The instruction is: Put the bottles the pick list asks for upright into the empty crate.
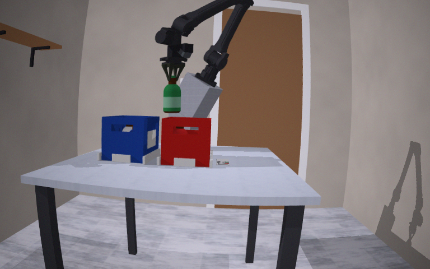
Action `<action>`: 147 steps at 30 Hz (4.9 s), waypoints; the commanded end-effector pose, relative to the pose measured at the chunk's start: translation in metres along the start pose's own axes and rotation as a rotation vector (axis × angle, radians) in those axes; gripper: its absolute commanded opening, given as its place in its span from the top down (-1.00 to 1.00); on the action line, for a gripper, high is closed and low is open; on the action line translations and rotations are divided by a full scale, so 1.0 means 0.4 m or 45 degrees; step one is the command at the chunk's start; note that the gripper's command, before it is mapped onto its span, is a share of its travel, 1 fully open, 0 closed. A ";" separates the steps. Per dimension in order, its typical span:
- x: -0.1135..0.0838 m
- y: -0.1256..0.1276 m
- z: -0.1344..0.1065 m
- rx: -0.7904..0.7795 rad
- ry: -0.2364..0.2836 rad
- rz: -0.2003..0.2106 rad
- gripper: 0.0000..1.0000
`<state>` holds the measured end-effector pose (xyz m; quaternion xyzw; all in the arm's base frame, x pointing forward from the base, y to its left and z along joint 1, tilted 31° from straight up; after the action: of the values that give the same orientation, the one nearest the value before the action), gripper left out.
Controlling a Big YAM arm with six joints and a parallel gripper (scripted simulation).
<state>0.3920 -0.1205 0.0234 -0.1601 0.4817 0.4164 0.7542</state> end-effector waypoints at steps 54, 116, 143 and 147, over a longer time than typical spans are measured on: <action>-0.032 0.013 0.094 -0.021 -0.023 -0.093 1.00; -0.017 0.011 0.097 -0.031 -0.023 -0.092 1.00; -0.011 0.013 0.096 -0.033 -0.023 -0.091 1.00; 0.000 0.017 0.077 -0.017 -0.015 -0.065 1.00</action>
<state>0.3948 -0.0914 0.0303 -0.1656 0.4778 0.4091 0.7595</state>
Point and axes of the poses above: the point where the finger pads meet when closed, its own x axis out along the fingers, its own y axis across the jaws, z = x × y, the point moved 2 cm from there along -x, back along the fingers, and after that the axes turned 7 degrees about -x, right-handed, at the moved point
